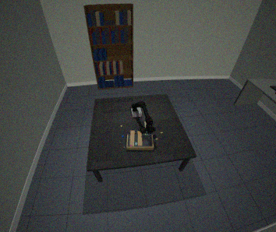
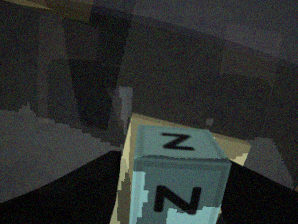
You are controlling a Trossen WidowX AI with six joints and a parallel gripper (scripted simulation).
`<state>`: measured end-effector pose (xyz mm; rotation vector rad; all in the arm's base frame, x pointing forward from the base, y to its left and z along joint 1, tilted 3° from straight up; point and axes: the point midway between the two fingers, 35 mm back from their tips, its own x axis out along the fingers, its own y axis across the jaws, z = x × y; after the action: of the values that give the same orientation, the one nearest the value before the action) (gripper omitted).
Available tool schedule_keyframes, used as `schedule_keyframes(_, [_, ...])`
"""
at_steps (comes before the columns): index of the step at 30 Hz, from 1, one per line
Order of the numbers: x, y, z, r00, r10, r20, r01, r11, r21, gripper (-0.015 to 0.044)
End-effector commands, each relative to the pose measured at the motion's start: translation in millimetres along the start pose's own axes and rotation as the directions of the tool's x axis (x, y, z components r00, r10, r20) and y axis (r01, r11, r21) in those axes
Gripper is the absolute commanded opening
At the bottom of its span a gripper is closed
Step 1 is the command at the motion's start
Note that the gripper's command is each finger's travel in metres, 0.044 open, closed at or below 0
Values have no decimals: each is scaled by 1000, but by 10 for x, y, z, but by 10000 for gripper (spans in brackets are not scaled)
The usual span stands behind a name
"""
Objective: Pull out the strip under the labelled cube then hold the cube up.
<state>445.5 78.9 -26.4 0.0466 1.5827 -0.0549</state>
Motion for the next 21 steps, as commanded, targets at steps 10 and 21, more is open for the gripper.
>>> schedule_keyframes(10, [-9, 0, -2, 1000, 0, 1, 0, 1000, 0, 20])
schedule_keyframes(21, [-268, -77, -323, 1000, -2, -2, 2, 1000, -2, 0])
